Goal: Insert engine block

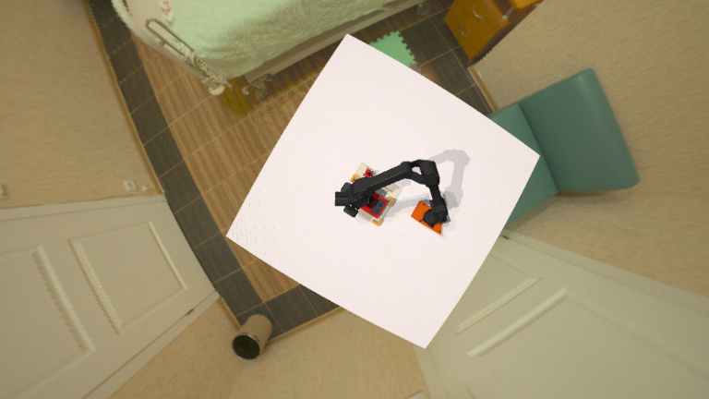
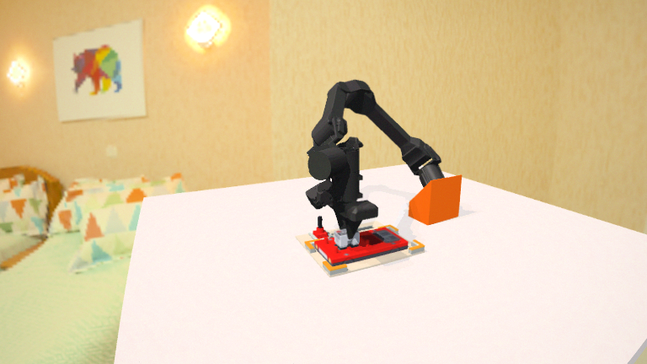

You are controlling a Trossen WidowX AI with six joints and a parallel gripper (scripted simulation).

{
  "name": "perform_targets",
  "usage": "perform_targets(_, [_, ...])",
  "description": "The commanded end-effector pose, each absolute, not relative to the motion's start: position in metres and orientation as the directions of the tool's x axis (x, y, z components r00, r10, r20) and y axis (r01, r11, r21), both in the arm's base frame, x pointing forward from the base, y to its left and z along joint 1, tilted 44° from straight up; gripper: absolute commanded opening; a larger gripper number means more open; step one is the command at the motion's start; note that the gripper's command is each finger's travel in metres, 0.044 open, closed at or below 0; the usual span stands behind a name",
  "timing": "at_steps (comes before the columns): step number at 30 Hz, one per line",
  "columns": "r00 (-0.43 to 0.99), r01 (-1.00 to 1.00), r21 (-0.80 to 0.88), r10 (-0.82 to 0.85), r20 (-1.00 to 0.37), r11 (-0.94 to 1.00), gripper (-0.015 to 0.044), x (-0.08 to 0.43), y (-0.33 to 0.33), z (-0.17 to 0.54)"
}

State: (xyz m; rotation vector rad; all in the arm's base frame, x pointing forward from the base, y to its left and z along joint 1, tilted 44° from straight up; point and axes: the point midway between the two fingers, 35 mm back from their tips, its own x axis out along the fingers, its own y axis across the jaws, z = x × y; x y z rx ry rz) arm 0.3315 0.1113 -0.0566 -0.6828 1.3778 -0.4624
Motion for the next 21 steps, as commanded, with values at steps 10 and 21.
perform_targets(10, [0.155,-0.095,-0.683,-0.667,-0.728,0.724,0.0160,0.3321,0.1095,-0.0583])
perform_targets(21, [0.155,-0.096,-0.684,-0.667,-0.728,0.724,0.0160,0.3325,0.1082,-0.0598])
